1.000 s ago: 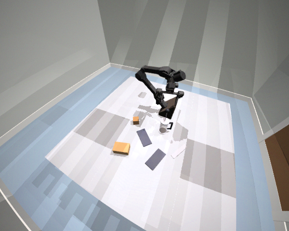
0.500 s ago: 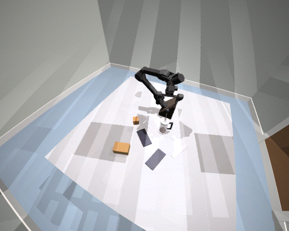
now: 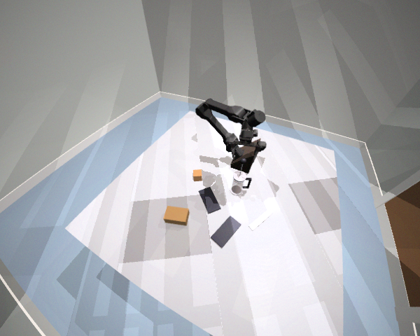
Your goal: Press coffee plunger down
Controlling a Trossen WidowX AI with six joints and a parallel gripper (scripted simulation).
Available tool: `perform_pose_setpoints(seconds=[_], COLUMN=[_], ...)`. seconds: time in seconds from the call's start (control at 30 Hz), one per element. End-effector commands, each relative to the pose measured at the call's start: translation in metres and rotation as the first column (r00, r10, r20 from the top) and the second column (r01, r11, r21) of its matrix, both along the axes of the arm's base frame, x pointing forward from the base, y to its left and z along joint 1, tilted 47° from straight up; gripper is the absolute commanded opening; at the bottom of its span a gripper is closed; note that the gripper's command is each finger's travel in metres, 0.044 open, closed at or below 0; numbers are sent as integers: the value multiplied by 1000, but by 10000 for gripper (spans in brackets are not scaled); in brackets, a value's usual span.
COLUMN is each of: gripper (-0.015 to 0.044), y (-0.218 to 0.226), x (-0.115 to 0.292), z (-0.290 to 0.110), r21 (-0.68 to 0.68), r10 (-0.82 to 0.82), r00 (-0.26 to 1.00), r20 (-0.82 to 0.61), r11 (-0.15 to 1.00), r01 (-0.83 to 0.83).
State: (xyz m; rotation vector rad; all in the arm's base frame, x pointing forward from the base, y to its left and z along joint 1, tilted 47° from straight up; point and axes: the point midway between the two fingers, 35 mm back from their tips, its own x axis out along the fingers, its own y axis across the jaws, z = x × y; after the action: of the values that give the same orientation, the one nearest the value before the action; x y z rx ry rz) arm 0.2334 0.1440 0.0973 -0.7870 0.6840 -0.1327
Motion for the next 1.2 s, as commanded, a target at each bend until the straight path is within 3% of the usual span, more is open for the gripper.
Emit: perform_pose_setpoints(seconds=[0.0, 0.4, 1.17], gripper=[414, 114, 114], y=[-1, -1, -13], x=[3, 3, 2], z=[-1, -1, -15], r21=[3, 3, 4], r10=[4, 4, 3], r00=[1000, 1000, 1000], r20=[0, 0, -1], r11=[1000, 1000, 1000], r01=[-4, -4, -3])
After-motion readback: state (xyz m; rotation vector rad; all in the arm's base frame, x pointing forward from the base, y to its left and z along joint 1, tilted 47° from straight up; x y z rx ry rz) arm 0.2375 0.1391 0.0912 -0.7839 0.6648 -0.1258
